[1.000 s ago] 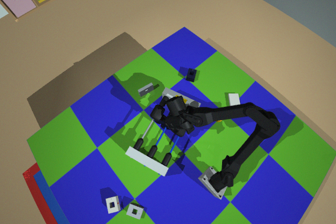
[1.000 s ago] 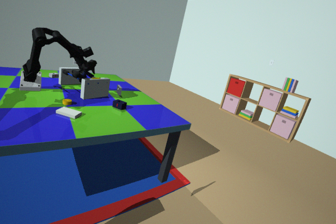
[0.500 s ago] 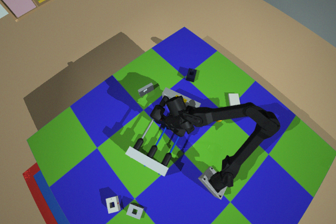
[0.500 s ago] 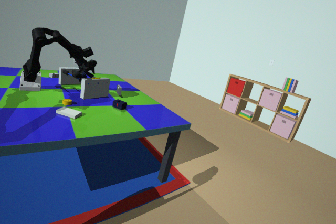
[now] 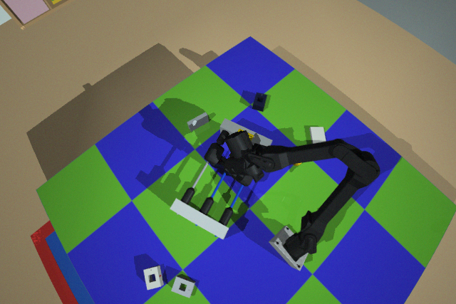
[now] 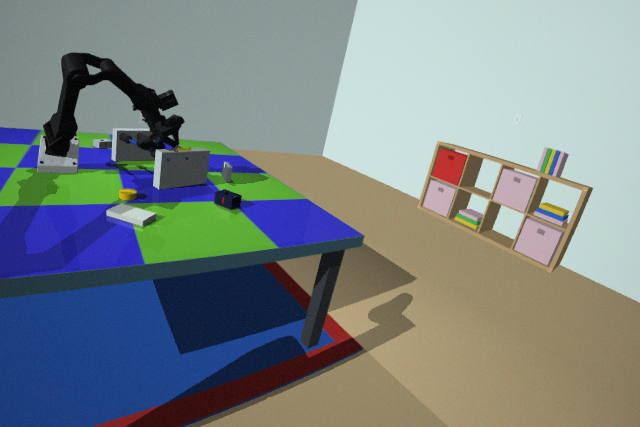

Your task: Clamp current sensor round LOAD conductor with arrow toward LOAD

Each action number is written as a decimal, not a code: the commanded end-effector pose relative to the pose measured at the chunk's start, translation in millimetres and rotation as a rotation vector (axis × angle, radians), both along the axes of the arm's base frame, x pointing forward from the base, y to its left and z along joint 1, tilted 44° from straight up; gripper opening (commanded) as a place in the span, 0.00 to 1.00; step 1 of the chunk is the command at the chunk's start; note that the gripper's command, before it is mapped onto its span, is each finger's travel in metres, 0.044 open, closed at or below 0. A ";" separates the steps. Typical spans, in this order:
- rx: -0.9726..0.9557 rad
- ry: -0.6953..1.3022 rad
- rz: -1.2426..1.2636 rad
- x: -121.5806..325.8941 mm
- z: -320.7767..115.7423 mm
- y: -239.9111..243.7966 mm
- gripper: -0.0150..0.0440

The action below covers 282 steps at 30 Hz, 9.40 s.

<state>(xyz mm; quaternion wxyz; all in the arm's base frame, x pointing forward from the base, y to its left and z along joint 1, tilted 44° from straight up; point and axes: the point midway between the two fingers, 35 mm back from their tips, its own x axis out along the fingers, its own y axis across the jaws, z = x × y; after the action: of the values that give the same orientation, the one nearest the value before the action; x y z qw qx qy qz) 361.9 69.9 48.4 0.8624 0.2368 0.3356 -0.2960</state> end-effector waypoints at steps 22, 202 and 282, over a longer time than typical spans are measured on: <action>0.009 -0.010 0.008 1.8 1.1 3.3 0.25; -0.241 0.392 -0.405 -12.9 -5.0 -10.0 0.47; -0.222 0.364 -0.378 -16.0 -5.3 -10.6 0.71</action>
<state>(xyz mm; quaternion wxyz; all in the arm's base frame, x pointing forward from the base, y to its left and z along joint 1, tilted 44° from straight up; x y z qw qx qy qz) 345.8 59.4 43.0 0.7384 0.1422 0.4004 -0.5236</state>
